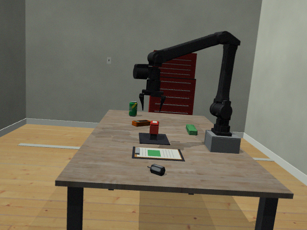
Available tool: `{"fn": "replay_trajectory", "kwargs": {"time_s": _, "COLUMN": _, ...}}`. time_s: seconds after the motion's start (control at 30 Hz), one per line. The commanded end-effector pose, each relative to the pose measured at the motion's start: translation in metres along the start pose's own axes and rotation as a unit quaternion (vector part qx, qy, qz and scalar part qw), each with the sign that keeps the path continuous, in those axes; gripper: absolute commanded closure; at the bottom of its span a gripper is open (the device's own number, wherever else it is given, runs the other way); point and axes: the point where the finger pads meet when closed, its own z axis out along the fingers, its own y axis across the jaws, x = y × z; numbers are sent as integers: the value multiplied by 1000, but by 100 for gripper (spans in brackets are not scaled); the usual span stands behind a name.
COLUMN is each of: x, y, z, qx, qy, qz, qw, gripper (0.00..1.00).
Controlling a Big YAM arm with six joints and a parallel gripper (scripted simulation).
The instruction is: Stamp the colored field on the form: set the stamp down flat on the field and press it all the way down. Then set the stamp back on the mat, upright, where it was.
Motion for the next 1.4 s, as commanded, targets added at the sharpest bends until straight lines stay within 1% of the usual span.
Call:
{"fn": "replay_trajectory", "kwargs": {"time_s": 0.0, "x": -27, "y": 2, "z": -4, "qx": -15, "qy": 4, "qz": 8, "qw": 1000, "gripper": 14}}
{"fn": "replay_trajectory", "kwargs": {"time_s": 0.1, "x": -55, "y": 0, "z": 1, "qx": -15, "qy": 4, "qz": 8, "qw": 1000, "gripper": 14}}
{"fn": "replay_trajectory", "kwargs": {"time_s": 0.17, "x": -55, "y": 0, "z": 1, "qx": -15, "qy": 4, "qz": 8, "qw": 1000, "gripper": 14}}
{"fn": "replay_trajectory", "kwargs": {"time_s": 0.5, "x": -170, "y": -10, "z": 23, "qx": -15, "qy": 0, "qz": 8, "qw": 1000, "gripper": 14}}
{"fn": "replay_trajectory", "kwargs": {"time_s": 0.6, "x": -201, "y": -14, "z": 40, "qx": 2, "qy": 0, "qz": 7, "qw": 1000, "gripper": 14}}
{"fn": "replay_trajectory", "kwargs": {"time_s": 0.67, "x": -219, "y": -16, "z": 44, "qx": 2, "qy": 0, "qz": 7, "qw": 1000, "gripper": 14}}
{"fn": "replay_trajectory", "kwargs": {"time_s": 0.73, "x": -219, "y": -16, "z": 44, "qx": 2, "qy": 0, "qz": 7, "qw": 1000, "gripper": 14}}
{"fn": "replay_trajectory", "kwargs": {"time_s": 0.87, "x": -247, "y": -18, "z": 49, "qx": 2, "qy": 0, "qz": 7, "qw": 1000, "gripper": 14}}
{"fn": "replay_trajectory", "kwargs": {"time_s": 1.0, "x": -261, "y": -19, "z": 51, "qx": 2, "qy": -1, "qz": 7, "qw": 1000, "gripper": 14}}
{"fn": "replay_trajectory", "kwargs": {"time_s": 1.07, "x": -264, "y": -20, "z": 52, "qx": 2, "qy": -1, "qz": 7, "qw": 1000, "gripper": 14}}
{"fn": "replay_trajectory", "kwargs": {"time_s": 1.1, "x": -263, "y": -19, "z": 52, "qx": 2, "qy": -1, "qz": 5, "qw": 1000, "gripper": 14}}
{"fn": "replay_trajectory", "kwargs": {"time_s": 1.13, "x": -256, "y": -18, "z": 52, "qx": 2, "qy": -1, "qz": -4, "qw": 1000, "gripper": 14}}
{"fn": "replay_trajectory", "kwargs": {"time_s": 1.2, "x": -256, "y": -18, "z": 52, "qx": 2, "qy": -1, "qz": -4, "qw": 1000, "gripper": 14}}
{"fn": "replay_trajectory", "kwargs": {"time_s": 1.3, "x": -258, "y": -18, "z": 52, "qx": 2, "qy": -1, "qz": -2, "qw": 1000, "gripper": 14}}
{"fn": "replay_trajectory", "kwargs": {"time_s": 1.33, "x": -263, "y": -19, "z": 52, "qx": 2, "qy": -1, "qz": 5, "qw": 1000, "gripper": 14}}
{"fn": "replay_trajectory", "kwargs": {"time_s": 1.37, "x": -263, "y": -19, "z": 52, "qx": 2, "qy": -1, "qz": 5, "qw": 1000, "gripper": 14}}
